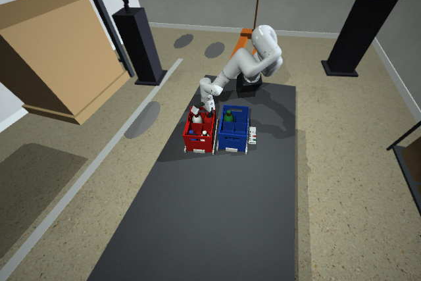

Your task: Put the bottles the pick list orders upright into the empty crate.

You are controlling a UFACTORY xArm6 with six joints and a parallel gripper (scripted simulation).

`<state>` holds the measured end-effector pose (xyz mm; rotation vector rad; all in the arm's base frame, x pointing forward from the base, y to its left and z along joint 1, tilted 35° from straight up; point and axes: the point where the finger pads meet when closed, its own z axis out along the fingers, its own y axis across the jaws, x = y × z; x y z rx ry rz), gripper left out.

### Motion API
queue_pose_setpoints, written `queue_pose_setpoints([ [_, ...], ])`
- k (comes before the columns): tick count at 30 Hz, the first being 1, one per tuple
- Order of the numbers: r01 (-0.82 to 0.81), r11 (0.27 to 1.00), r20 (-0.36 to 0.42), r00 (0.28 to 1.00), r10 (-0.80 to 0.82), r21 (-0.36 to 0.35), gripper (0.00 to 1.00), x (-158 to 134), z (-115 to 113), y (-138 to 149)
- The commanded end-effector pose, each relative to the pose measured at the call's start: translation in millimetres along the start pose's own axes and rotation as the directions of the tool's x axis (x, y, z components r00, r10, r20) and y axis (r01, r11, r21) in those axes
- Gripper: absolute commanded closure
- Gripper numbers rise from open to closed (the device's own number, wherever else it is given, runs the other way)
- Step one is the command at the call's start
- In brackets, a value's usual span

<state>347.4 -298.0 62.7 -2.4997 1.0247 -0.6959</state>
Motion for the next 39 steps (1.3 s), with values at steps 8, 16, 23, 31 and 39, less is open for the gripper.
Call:
queue_pose_setpoints([
  [8, 0.001, 1.0, -0.003, 1.0, -0.001, -0.001, 1.0, 1.5, -1.0, 0.1],
  [16, 0.001, 1.0, -0.003, 1.0, -0.001, -0.001, 1.0, 1.5, -1.0, 0.1],
  [23, 0.001, 1.0, -0.003, 1.0, -0.001, -0.001, 1.0, 1.5, -1.0, 0.1],
  [31, 0.001, 1.0, -0.004, 1.0, -0.001, -0.001, 1.0, 1.5, -6.1, 0.1],
  [39, 0.001, 1.0, -0.004, 1.0, -0.001, -0.001, 1.0, 1.5, -19.4, 0.1],
])
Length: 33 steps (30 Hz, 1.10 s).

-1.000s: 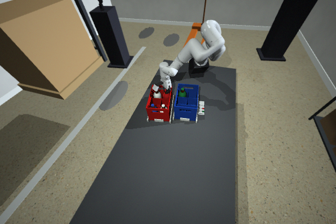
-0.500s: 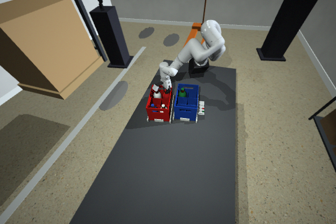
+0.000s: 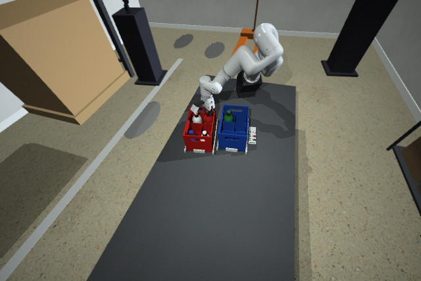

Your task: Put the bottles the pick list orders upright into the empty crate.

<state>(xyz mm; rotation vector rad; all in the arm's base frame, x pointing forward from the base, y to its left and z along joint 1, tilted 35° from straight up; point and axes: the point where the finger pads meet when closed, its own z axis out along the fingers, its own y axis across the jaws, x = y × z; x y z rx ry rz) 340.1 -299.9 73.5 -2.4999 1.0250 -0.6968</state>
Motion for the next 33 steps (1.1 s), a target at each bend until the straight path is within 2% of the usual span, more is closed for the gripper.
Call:
queue_pose_setpoints([
  [1, 0.001, 1.0, -0.003, 1.0, -0.001, -0.001, 1.0, 1.4, -8.0, 0.0],
  [33, 0.001, 1.0, -0.003, 1.0, -0.001, -0.001, 1.0, 1.4, -54.7, 0.0],
])
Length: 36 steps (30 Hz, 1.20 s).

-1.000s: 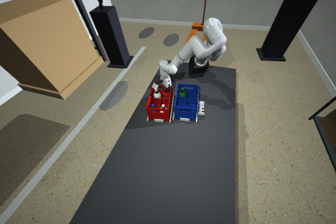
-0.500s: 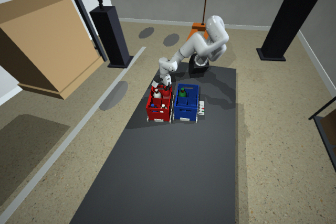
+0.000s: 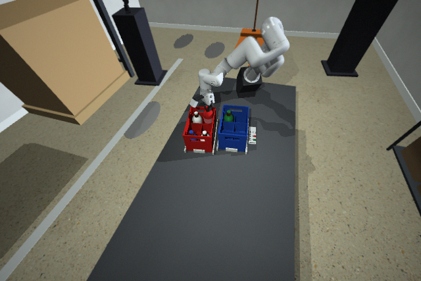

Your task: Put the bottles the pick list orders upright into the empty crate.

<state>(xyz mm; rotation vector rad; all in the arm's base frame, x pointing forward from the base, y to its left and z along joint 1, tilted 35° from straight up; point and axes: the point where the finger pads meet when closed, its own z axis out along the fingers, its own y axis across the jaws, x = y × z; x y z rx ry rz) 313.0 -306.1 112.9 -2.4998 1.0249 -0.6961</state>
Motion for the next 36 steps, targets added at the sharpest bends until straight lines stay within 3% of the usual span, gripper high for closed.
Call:
queue_pose_setpoints([
  [1, 0.001, 1.0, -0.004, 1.0, -0.001, -0.001, 1.0, 1.5, -8.2, 0.0],
  [36, 0.001, 1.0, -0.004, 1.0, -0.001, -0.001, 1.0, 1.5, -59.9, 0.0],
])
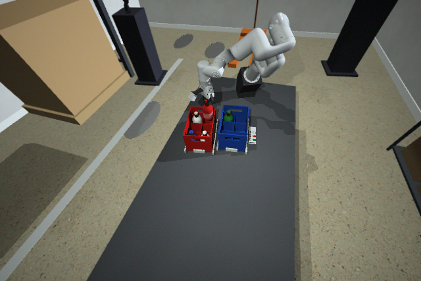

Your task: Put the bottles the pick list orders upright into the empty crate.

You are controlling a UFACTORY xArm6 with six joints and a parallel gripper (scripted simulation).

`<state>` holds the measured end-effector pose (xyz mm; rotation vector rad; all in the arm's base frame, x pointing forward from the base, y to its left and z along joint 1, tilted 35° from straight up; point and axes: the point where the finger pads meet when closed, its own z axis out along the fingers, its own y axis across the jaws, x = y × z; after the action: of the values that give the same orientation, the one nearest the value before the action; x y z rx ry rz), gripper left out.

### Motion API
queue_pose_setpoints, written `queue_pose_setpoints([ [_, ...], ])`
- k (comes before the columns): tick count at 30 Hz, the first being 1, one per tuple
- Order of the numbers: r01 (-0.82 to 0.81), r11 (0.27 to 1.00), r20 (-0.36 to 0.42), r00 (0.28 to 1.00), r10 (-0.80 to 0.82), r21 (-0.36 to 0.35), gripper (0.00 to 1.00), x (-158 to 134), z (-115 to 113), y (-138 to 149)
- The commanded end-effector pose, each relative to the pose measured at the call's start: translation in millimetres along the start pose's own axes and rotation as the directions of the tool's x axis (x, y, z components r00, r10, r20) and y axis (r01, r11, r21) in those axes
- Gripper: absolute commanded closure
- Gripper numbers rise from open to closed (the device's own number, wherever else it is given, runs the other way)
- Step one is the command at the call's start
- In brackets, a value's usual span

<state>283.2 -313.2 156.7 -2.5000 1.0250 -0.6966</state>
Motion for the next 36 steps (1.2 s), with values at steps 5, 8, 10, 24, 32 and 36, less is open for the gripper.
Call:
queue_pose_setpoints([
  [5, 0.001, 1.0, -0.003, 1.0, -0.001, -0.001, 1.0, 1.3, -14.8, 0.1],
  [8, 0.001, 1.0, -0.003, 1.0, -0.001, -0.001, 1.0, 1.3, -16.5, 0.1],
  [10, 0.001, 1.0, -0.003, 1.0, -0.001, -0.001, 1.0, 1.3, -19.9, 0.1],
  [24, 0.001, 1.0, -0.003, 1.0, -0.001, -0.001, 1.0, 1.2, -39.9, 0.1],
  [32, 0.001, 1.0, -0.003, 1.0, -0.001, -0.001, 1.0, 1.2, -53.2, 0.0],
  [36, 0.001, 1.0, -0.003, 1.0, -0.001, -0.001, 1.0, 1.2, -59.9, 0.0],
])
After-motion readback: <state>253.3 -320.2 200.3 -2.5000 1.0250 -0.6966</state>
